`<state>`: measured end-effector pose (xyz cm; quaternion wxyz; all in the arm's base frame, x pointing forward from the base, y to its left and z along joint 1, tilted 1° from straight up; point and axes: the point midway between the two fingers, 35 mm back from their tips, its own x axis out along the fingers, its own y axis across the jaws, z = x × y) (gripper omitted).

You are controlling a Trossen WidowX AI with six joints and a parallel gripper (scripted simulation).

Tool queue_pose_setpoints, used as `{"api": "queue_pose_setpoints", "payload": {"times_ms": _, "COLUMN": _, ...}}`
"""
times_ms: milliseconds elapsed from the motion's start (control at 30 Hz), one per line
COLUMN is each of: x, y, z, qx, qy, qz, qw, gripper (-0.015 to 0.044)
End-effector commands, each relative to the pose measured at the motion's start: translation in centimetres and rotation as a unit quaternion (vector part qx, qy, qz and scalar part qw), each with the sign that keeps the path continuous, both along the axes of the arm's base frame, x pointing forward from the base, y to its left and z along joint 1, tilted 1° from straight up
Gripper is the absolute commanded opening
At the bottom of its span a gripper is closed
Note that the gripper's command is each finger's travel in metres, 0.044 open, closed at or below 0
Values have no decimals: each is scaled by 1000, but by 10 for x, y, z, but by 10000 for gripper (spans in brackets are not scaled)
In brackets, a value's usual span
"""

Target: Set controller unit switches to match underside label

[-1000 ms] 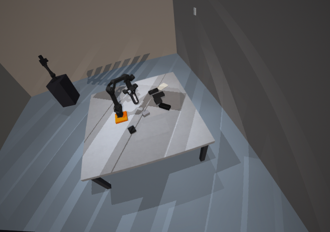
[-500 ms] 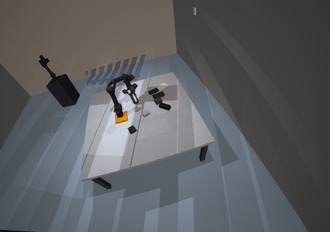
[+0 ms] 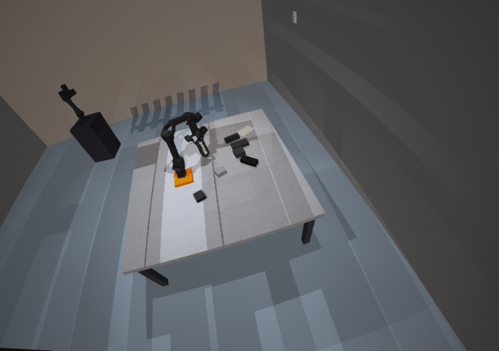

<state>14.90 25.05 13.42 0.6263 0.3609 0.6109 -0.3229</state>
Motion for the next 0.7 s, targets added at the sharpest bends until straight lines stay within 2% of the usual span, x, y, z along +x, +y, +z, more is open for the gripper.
{"api": "queue_pose_setpoints", "payload": {"times_ms": 0, "x": -1, "y": 0, "z": -5, "qx": -6, "qy": 3, "qz": -4, "qw": 1000, "gripper": 337}}
{"api": "queue_pose_setpoints", "payload": {"times_ms": 667, "x": -8, "y": 11, "z": -14, "qx": -5, "qy": 3, "qz": -4, "qw": 1000, "gripper": 337}}
